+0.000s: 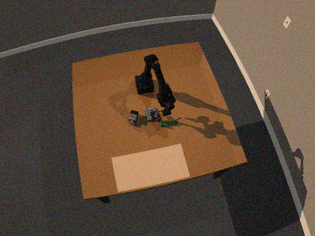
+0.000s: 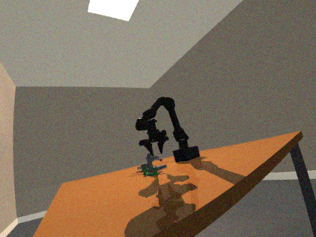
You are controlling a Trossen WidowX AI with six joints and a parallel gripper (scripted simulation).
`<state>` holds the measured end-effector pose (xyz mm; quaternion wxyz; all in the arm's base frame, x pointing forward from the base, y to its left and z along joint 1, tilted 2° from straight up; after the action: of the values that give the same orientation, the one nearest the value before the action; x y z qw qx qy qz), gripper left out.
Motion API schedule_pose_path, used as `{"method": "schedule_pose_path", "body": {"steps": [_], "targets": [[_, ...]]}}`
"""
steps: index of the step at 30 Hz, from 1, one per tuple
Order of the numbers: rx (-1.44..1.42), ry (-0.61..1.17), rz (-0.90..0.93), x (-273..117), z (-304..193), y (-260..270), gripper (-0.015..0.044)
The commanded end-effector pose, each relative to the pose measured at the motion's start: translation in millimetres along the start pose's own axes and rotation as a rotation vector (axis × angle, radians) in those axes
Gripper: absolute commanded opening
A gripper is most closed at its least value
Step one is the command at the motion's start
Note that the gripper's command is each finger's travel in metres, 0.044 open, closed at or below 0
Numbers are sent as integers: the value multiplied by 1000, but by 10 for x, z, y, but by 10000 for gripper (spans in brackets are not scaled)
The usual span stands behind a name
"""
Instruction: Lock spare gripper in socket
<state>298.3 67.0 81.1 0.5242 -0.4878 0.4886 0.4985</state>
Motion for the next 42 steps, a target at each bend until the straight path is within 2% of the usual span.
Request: {"method": "schedule_pose_path", "body": {"steps": [1, 27, 35, 42], "targets": [[-2, 7, 8, 86, -5, 1, 300], [-2, 6, 8, 509, 8, 25, 300], [-2, 6, 8, 532, 9, 28, 300], [-2, 6, 8, 532, 9, 28, 116]]}}
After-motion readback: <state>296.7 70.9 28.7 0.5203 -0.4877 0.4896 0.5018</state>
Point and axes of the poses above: the point midway between the two fingers, 35 mm back from their tips, its own x axis out along the fingers, its own y axis across the jaws, z = x × y, the point moved 3 cm from there along -x, back along the fingers, and after that the axes turned 2 degrees about x, right-handed, at the moved point
